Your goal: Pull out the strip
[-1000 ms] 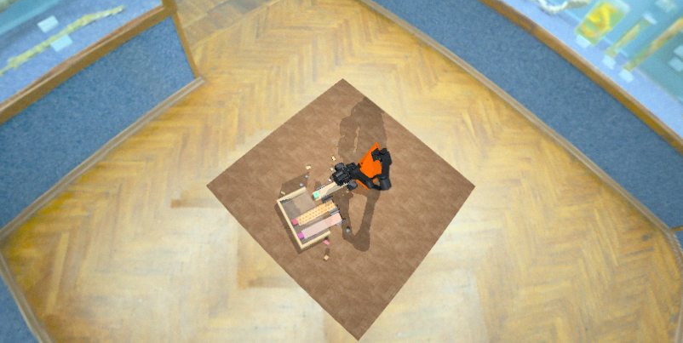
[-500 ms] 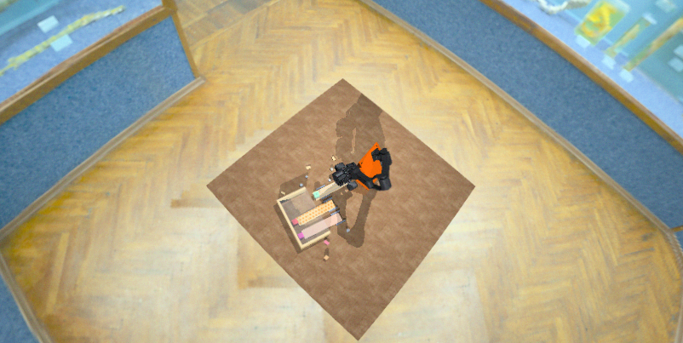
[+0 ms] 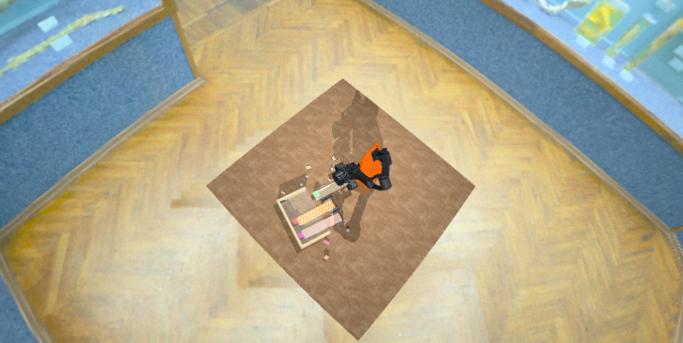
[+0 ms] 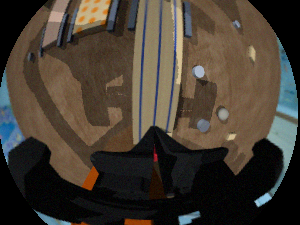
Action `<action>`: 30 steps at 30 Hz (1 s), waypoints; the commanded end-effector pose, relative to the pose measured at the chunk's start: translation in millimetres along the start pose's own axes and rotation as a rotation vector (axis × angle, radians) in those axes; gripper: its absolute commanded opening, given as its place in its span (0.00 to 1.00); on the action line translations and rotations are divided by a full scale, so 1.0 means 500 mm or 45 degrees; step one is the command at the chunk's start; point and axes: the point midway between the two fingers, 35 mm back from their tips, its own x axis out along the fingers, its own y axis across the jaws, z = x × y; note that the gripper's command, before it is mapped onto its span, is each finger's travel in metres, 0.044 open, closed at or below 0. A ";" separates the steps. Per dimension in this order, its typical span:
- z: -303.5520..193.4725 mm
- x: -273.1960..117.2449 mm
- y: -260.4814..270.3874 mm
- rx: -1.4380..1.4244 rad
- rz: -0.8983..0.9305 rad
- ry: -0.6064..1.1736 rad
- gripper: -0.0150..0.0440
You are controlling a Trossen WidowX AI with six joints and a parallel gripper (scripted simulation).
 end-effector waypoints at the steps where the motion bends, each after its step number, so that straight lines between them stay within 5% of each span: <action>1: 0.004 -0.027 -0.003 0.002 -0.006 0.011 0.25; 10: -0.001 -0.082 -0.001 0.003 -0.005 0.034 0.25; 26: 0.106 -0.086 0.003 0.236 -0.008 0.031 0.97; 30: 0.132 -0.088 0.004 0.235 -0.008 0.031 1.00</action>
